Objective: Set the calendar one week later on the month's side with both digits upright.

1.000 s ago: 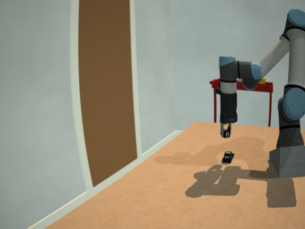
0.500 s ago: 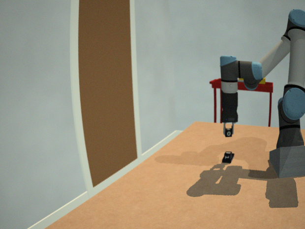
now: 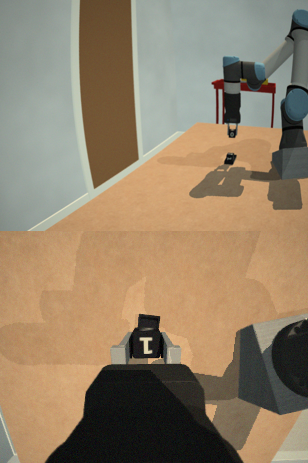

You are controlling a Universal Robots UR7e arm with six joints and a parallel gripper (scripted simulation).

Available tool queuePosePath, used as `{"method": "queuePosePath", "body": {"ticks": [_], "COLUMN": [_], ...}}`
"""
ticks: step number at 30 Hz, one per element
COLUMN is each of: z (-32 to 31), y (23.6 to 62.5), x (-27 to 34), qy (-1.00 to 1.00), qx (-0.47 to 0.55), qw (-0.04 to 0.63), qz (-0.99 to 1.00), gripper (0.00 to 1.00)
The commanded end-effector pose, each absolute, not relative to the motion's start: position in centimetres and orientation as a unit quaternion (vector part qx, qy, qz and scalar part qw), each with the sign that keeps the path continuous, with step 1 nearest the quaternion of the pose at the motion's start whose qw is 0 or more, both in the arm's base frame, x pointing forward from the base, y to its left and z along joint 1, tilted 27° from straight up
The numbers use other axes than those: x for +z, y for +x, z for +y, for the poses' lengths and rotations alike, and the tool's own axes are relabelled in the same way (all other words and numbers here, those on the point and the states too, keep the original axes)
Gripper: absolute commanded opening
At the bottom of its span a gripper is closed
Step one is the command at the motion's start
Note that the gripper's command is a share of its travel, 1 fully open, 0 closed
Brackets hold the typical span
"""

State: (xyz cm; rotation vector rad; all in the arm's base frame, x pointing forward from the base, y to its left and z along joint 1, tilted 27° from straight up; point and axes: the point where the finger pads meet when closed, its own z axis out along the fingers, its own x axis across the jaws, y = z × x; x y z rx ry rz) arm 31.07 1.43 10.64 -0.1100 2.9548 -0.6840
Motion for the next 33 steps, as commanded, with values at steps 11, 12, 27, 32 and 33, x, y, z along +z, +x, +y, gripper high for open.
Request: {"method": "queuePosePath", "body": {"ticks": [11,12,27,32,33], "z": [1.28,1.27,1.25,1.25,1.25], "y": [30.77,30.76,30.73,30.73,30.73], "x": [10.72,10.72,10.73,10.73,10.73], "qy": [0.01,0.012,0.017,0.017,0.017], "qx": [-0.222,-0.222,-0.222,-0.222,-0.222], "qw": [0.064,0.065,0.066,0.066,0.066], "qz": [0.973,0.973,0.973,0.973,0.973], "gripper": [0.6,0.6,0.6,0.6,0.6]}}
